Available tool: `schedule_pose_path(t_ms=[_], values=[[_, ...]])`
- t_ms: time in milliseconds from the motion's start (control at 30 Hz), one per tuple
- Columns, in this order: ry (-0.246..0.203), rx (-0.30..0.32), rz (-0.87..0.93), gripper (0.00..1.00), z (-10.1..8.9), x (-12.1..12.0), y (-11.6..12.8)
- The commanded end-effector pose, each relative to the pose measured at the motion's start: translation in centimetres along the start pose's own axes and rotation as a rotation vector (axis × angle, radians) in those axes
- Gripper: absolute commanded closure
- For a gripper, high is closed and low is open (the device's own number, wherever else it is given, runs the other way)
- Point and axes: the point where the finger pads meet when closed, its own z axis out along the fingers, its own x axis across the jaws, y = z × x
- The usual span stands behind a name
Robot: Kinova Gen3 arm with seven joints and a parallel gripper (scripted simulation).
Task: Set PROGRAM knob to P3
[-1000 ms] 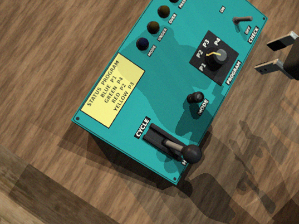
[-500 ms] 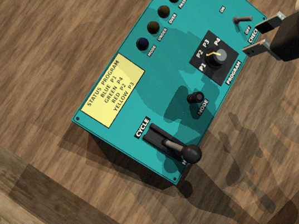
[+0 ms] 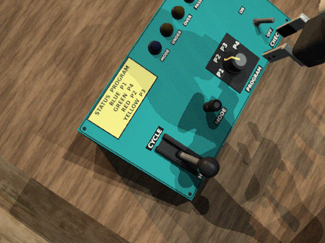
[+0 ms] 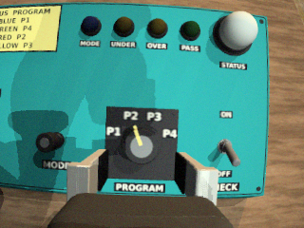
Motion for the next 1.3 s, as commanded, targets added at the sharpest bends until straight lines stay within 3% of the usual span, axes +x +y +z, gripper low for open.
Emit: schedule_pose_path(t_ms=[0,767,1267], values=[[0.001,0.001,0.000,0.00,-0.1,0.0,-0.1],[0.001,0.001,0.000,0.00,0.2,0.0,-0.1],[0.001,0.001,0.000,0.00,3.2,0.0,-0.1]])
